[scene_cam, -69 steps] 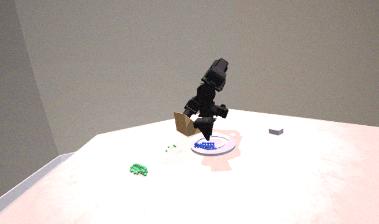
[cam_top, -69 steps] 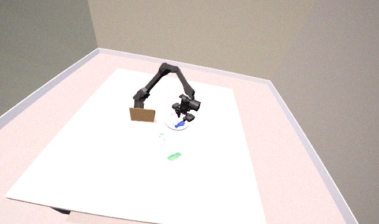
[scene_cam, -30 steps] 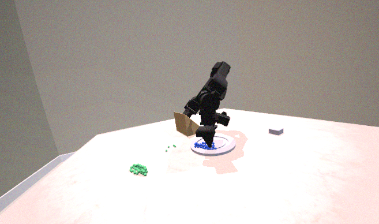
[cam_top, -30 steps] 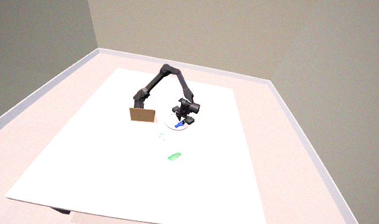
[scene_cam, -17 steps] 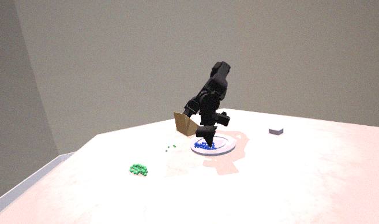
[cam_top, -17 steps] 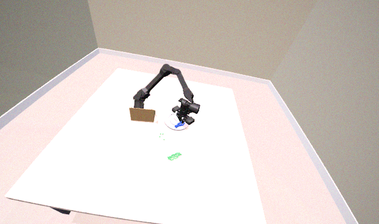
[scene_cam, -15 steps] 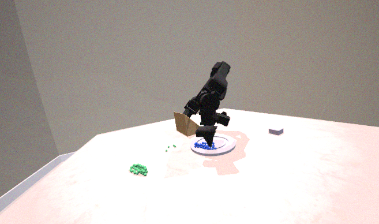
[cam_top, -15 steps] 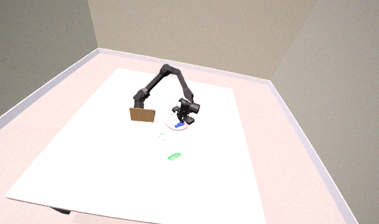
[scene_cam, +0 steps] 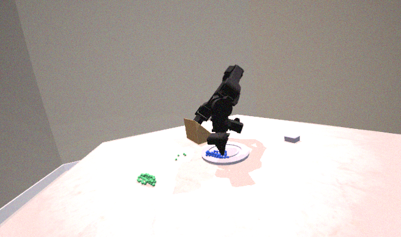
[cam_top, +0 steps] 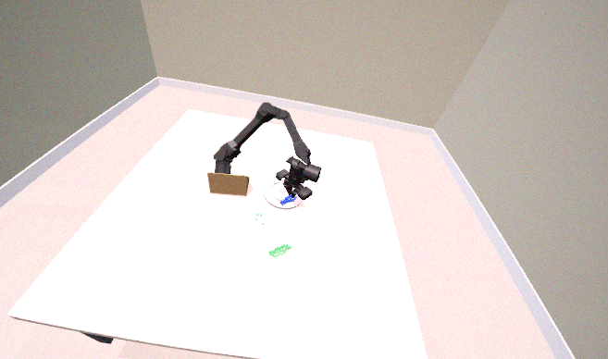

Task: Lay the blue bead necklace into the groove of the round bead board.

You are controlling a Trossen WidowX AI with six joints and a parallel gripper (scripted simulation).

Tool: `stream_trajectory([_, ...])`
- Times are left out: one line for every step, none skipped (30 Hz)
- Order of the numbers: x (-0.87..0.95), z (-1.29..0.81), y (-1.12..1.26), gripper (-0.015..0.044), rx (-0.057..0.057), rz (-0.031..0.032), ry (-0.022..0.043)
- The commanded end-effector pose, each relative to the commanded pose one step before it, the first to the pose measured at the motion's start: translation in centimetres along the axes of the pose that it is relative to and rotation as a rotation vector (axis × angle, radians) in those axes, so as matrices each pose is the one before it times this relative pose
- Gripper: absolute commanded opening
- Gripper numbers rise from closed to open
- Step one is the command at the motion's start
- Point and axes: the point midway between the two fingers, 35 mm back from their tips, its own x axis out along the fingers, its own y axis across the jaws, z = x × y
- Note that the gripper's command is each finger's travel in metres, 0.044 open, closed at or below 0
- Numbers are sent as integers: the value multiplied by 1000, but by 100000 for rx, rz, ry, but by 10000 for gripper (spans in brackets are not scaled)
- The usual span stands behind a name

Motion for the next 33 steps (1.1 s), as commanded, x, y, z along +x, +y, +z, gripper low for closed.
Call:
stream_trajectory([-4, -8, 65, 0, -46, 264, 240])
stream_trajectory([-165, -9, 6, 0, 69, 38, 6])
stream_trajectory([-275, -16, 13, 0, 114, 66, 8])
stream_trajectory([-332, -20, 19, 0, 136, 83, 6])
stream_trajectory([-333, -20, 23, 0, 135, 87, 2])
stream_trajectory([-277, -18, 22, 0, 111, 76, -1])
stream_trajectory([-166, -11, 15, 0, 66, 47, -2])
stream_trajectory([-56, -4, 5, 0, 22, 16, -1])
stream_trajectory([0, 0, 0, 0, 0, 0, 0])
stream_trajectory([0, 0, 0, 0, 0, 0, 0])
stream_trajectory([0, 0, 0, 0, 0, 0, 0])
stream_trajectory([0, 0, 0, 0, 0, 0, 0])
stream_trajectory([0, 14, 47, 0, 1, 2, 0])
stream_trajectory([0, 40, 141, 0, 4, 6, -1])
stream_trajectory([0, 66, 236, 0, 7, 10, -1])
stream_trajectory([2, 80, 300, 0, 8, 14, -2])
stream_trajectory([3, 77, 301, 0, 8, 15, -3])
stream_trajectory([4, 58, 237, 0, 6, 12, -3])
stream_trajectory([3, 34, 142, 0, 4, 8, -2])
stream_trajectory([1, 11, 47, 0, 1, 3, -1])
stream_trajectory([0, 0, 0, 0, 0, 0, 0])
stream_trajectory([26, 0, -1, 0, 0, 0, 0])
stream_trajectory([79, 1, -2, 0, 0, 0, -1])
stream_trajectory([132, 2, -2, 0, 0, 0, -2])
stream_trajectory([163, 2, -2, 0, 0, 1, -3])
stream_trajectory([163, 1, -1, 0, 0, 2, -3])
stream_trajectory([163, 1, 0, 0, 0, 3, -4])
stream_trajectory([162, 1, 1, 0, 0, 4, -5])
stream_trajectory([162, 1, 2, 0, -1, 5, -5])
stream_trajectory([162, 0, 3, 0, -1, 6, -6])
stream_trajectory([162, 0, 3, 0, -1, 7, -6])
stream_trajectory([161, 0, 4, 0, -1, 7, -7])
stream_trajectory([130, -1, 4, 0, -1, 7, -6])
